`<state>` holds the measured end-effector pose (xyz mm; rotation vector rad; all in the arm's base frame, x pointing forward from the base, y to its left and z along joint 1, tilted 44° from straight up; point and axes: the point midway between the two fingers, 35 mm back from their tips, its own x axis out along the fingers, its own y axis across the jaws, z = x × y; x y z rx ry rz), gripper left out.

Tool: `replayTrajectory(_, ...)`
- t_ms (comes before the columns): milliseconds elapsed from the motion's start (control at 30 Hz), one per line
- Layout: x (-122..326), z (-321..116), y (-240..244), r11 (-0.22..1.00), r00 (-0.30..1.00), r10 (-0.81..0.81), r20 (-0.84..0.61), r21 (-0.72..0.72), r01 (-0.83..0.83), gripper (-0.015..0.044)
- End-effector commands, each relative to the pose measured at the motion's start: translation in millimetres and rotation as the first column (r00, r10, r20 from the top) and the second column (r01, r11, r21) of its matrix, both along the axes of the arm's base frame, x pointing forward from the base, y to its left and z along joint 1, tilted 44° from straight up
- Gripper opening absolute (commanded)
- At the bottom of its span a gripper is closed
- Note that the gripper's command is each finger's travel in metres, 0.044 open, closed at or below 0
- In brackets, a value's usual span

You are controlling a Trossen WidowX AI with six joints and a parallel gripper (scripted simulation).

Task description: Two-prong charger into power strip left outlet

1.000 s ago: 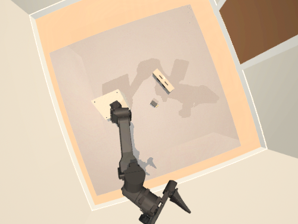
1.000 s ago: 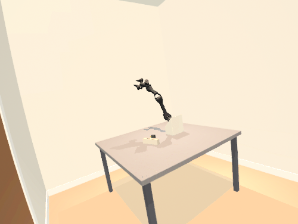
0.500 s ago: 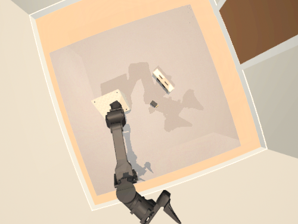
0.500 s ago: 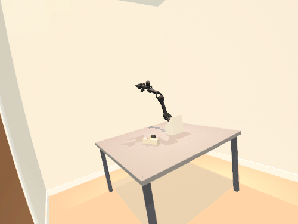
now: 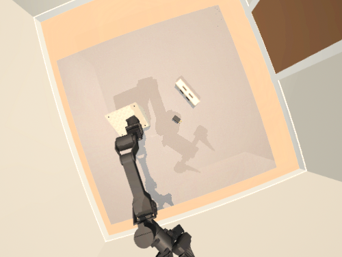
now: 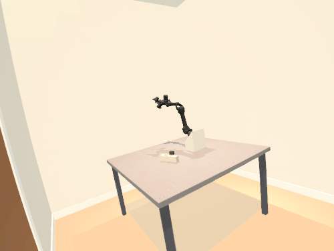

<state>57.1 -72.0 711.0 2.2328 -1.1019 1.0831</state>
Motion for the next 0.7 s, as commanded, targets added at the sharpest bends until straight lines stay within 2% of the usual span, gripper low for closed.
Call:
replayTrajectory(0, -8.4, -7.5, -30.0, 0.991, 0.992, 0.087, 0.088, 0.095, -0.095, 0.0440)
replayTrajectory(400, -10.4, -32.4, -89.9, 0.894, 0.909, 0.265, 0.322, 0.273, -0.357, 0.0440)
replayTrajectory(667, -2.2, -54.2, -126.2, 0.776, 0.811, 0.328, 0.484, 0.352, -0.524, 0.0440)
